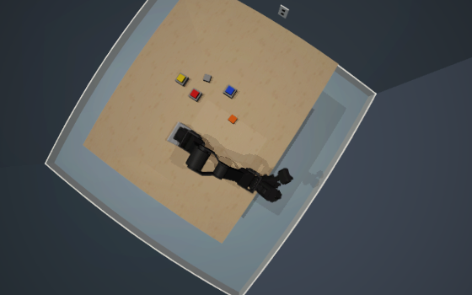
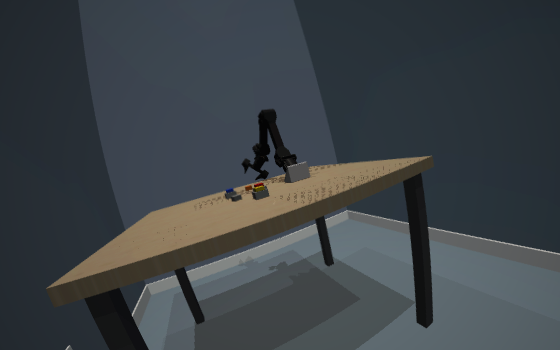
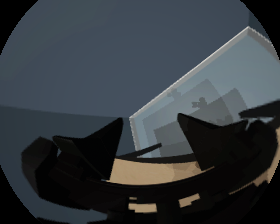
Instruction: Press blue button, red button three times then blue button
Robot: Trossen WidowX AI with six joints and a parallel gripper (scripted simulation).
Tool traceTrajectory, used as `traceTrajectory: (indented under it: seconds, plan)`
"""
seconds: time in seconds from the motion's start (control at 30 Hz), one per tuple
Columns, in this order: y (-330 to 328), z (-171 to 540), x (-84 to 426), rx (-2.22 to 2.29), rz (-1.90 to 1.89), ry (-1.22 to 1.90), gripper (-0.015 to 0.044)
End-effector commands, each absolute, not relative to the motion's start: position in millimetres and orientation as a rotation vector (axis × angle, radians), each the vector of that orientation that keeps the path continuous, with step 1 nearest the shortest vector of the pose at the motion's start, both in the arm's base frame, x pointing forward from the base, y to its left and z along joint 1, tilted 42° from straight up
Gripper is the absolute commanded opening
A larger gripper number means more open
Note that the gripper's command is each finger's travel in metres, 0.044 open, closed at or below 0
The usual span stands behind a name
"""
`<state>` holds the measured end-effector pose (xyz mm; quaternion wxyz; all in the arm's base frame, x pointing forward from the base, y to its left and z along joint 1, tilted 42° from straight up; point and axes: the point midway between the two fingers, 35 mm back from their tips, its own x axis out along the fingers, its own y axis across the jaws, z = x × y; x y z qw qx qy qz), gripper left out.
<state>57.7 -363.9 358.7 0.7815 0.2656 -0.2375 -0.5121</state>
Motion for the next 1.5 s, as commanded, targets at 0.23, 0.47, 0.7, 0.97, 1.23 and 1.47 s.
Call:
traceTrajectory:
  seconds: [0.23,0.47,0.7,0.97,1.23,1.47]
  plan:
    - [-331,325,203,0.698,-0.939,-0.159,0.0400]
    - [-284,278,269,0.710,-0.893,0.173,0.0400]
    - [-255,245,288,0.616,-0.901,0.449,0.0400]
    - [-182,186,314,0.433,-0.840,0.910,0.0400]
    - [-99,151,320,0.131,-0.747,1.252,0.0400]
    - [-25,140,311,-0.264,-0.656,1.443,0.0400]
